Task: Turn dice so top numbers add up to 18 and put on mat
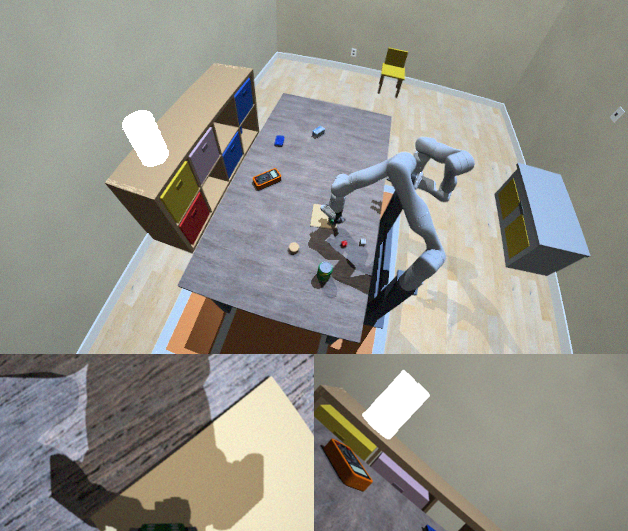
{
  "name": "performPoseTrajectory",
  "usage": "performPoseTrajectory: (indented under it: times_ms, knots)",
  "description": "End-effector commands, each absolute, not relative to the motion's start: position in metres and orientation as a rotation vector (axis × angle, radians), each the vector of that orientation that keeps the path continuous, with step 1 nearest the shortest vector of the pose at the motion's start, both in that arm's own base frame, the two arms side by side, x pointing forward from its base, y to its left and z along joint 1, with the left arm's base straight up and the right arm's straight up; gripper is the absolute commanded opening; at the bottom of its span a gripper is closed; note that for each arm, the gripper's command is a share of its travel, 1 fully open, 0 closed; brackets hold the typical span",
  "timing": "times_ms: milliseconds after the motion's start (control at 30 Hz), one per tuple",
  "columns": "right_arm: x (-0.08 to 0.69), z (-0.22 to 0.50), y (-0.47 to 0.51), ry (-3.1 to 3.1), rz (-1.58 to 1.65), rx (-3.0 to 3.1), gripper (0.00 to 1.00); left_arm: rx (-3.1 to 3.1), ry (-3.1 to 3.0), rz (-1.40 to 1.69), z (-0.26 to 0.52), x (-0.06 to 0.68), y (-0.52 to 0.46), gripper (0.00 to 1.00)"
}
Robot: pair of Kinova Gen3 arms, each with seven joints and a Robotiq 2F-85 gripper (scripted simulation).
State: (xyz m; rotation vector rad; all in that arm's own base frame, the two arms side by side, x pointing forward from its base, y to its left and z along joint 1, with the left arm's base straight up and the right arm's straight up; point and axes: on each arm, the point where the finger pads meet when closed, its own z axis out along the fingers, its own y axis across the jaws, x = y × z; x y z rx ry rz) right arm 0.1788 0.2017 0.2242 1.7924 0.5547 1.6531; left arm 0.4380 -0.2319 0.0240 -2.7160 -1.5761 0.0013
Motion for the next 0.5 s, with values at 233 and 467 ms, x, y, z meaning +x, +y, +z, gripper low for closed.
performPoseTrajectory:
  times_ms: [233, 467]
  knots:
    - [0.179, 0.225, 0.202, 0.554, 1.654, 1.793, 1.0, -2.717, -1.577, 0.0, 0.025, 0.438, -0.232, 0.287]
    - [0.179, 0.225, 0.202, 0.554, 1.654, 1.793, 1.0, -2.717, -1.577, 0.0, 0.051, 0.439, -0.232, 0.287]
